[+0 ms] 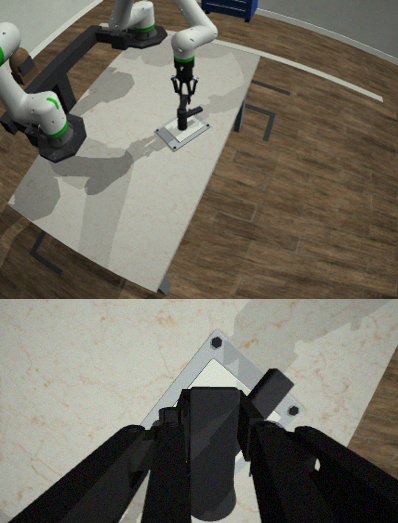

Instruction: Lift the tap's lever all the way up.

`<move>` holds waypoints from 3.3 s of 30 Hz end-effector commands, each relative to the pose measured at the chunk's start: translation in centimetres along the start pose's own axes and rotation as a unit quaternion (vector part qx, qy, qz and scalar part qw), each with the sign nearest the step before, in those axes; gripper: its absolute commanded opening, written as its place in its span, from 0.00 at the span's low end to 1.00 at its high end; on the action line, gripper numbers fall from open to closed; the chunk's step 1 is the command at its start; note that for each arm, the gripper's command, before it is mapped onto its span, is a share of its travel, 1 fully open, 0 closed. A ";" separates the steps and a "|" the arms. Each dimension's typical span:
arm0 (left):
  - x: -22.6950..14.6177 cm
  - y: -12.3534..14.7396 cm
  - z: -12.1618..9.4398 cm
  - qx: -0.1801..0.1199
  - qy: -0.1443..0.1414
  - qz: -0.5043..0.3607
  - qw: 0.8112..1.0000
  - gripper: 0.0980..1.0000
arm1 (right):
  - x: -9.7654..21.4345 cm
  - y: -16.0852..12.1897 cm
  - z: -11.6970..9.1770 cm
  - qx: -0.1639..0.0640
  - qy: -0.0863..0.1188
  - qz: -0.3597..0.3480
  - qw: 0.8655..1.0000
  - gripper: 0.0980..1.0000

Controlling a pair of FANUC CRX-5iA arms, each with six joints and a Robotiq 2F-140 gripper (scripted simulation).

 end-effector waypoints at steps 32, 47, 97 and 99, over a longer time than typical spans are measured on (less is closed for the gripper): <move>0.0 0.1 -0.1 -0.001 0.000 0.000 1.000 0.00 | 0.0 0.0 -0.1 0.001 0.000 0.000 1.000 1.00; 0.0 0.2 -0.7 -0.001 0.000 0.000 1.000 0.00 | 0.0 0.0 -0.1 0.001 0.000 0.000 1.000 1.00; 0.0 1.3 -3.1 -0.001 0.000 0.000 1.000 0.00 | 0.0 0.0 -0.1 0.001 0.000 0.000 1.000 1.00; 0.0 1.3 -3.1 -0.001 0.000 0.000 1.000 0.00 | 0.0 0.0 -0.1 0.001 0.000 0.000 1.000 1.00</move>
Point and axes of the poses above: on each arm, the point where the finger pads meet when closed, its own z axis out along the fingers, its own x axis across the jaws, y = z × x, the point moved 1 cm from there along -z, back along the fingers, and after that the axes turned 2 degrees about -z, right-handed, at the moved point
